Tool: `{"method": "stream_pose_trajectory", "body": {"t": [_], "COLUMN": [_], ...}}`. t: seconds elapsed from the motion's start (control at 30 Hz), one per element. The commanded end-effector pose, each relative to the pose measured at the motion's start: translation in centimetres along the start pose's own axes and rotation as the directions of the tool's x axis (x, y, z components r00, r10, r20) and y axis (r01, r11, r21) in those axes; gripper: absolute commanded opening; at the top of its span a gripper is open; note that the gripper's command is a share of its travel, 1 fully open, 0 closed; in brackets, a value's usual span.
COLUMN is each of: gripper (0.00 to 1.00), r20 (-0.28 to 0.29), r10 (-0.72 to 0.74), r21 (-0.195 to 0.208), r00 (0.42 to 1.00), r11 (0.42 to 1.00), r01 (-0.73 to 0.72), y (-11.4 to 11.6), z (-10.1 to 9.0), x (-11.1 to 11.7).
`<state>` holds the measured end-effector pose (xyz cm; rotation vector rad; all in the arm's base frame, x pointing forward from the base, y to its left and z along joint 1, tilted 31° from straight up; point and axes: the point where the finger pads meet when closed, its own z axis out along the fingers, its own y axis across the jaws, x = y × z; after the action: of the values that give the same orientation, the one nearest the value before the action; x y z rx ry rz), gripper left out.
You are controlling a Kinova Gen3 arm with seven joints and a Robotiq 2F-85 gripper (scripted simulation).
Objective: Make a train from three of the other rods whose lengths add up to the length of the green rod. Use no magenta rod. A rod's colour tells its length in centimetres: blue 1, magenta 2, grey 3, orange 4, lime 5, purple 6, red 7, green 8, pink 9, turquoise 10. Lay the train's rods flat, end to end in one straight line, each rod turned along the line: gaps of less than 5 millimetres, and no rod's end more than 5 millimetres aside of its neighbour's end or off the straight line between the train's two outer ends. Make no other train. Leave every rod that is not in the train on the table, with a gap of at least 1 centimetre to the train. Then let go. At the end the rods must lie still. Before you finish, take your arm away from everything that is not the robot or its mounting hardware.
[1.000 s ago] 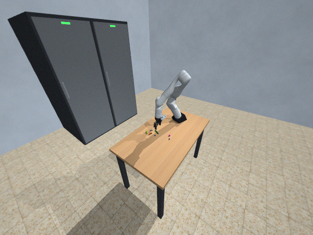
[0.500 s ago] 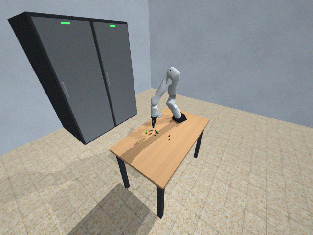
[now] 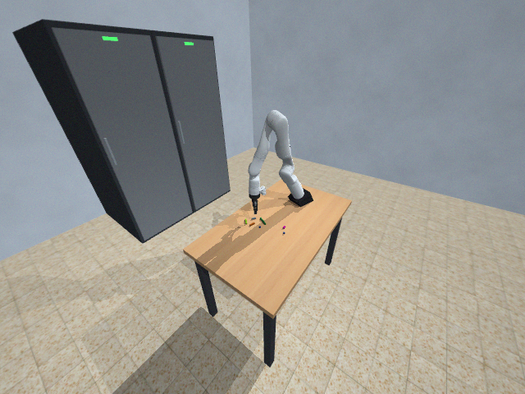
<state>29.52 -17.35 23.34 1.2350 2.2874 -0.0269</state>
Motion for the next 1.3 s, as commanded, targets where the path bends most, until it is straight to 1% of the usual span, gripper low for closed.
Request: {"method": "stream_pose_trajectory", "body": {"t": [0.0,0.23,0.77,0.8,1.27], "gripper": [1.0,1.0,1.0,0.24,0.24], "r20": [-0.011,-0.011,-0.013,-0.013,-0.012], "r10": [-0.048,-0.124,-0.164,-0.164,-0.164], "r21": [-0.015,-0.019,-0.021,-0.021,-0.021], "r00": [0.999,0.992,0.986,0.986,0.986], "r11": [0.999,0.992,0.986,0.986,0.986], "r01": [0.048,0.124,0.164,0.164,0.164], "y": [-0.7,-1.5,-1.8,-1.8,-1.8], "z": [0.6,1.1,1.3,1.3,1.3], "x": [0.0,-0.4,-0.5,-0.5,-0.5]}}
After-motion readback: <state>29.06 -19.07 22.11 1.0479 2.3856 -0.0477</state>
